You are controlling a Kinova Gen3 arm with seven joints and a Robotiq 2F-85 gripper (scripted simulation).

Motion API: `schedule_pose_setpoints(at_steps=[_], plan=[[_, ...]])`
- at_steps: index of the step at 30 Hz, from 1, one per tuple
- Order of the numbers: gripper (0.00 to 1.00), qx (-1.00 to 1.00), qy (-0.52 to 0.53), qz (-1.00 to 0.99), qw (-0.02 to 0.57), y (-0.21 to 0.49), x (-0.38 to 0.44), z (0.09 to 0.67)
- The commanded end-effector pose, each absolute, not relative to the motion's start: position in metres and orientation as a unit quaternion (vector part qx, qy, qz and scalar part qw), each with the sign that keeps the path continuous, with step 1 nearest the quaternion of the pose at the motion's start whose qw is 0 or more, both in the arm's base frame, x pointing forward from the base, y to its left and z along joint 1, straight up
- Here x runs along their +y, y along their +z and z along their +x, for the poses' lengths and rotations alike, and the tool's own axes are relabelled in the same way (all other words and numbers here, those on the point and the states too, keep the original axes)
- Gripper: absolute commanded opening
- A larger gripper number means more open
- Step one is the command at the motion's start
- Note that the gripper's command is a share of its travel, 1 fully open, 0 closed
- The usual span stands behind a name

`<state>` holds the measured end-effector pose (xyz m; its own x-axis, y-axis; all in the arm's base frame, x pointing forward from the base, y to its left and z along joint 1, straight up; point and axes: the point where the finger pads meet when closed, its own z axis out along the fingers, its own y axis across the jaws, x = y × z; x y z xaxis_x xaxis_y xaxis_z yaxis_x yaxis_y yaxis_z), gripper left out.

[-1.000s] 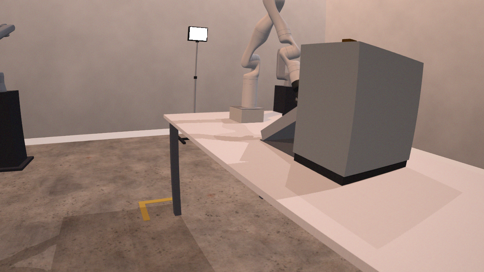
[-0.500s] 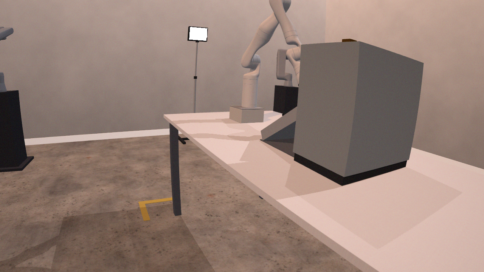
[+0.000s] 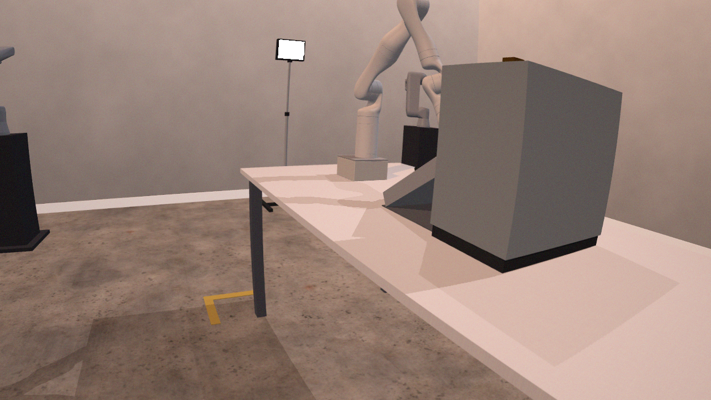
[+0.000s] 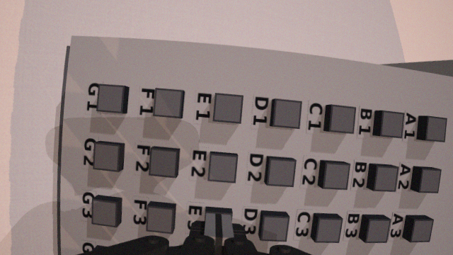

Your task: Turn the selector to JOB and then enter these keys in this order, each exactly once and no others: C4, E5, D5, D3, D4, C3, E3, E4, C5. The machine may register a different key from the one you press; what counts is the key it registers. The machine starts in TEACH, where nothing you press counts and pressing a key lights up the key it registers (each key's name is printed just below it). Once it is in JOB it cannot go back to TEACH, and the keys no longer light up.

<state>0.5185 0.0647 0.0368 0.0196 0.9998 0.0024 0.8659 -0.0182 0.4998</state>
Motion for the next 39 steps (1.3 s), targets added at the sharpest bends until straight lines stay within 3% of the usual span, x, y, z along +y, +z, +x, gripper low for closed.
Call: schedule_pose_setpoints(at_steps=[1,39], plan=[[0.1,0.676,0.182,0.69,0.184,0.0367,0.0646,0.5193],[0.1,0.676,0.182,0.69,0.184,0.0333,0.0645,0.5212]])
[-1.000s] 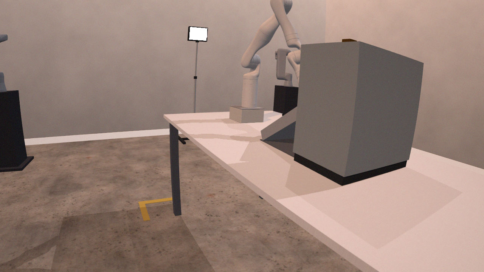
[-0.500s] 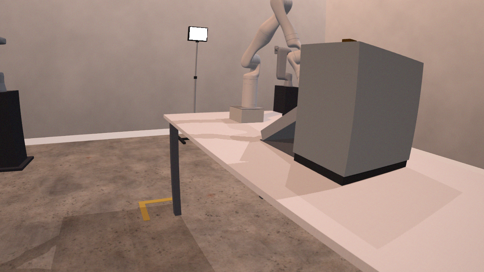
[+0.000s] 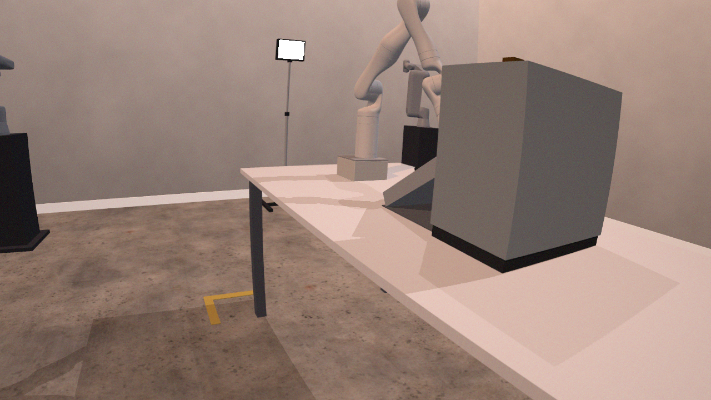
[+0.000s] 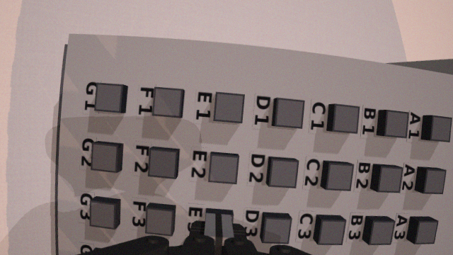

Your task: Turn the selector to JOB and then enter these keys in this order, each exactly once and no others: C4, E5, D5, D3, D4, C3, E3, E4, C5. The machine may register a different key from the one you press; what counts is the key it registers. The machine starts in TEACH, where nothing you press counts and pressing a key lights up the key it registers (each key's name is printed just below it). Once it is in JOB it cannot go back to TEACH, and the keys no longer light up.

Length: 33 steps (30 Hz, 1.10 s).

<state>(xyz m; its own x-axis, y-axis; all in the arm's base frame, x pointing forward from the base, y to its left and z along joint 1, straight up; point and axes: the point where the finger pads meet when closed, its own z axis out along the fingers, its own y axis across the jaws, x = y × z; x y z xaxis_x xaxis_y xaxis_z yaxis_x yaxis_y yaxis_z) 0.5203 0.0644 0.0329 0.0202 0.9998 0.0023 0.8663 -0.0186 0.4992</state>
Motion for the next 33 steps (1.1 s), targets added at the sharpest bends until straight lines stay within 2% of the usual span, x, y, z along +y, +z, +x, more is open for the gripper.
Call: schedule_pose_setpoints(at_steps=[1,33], plan=[[0.1,0.676,0.182,0.69,0.184,0.033,0.0645,0.5214],[0.1,0.676,0.182,0.69,0.184,0.0277,0.0645,0.5245]])
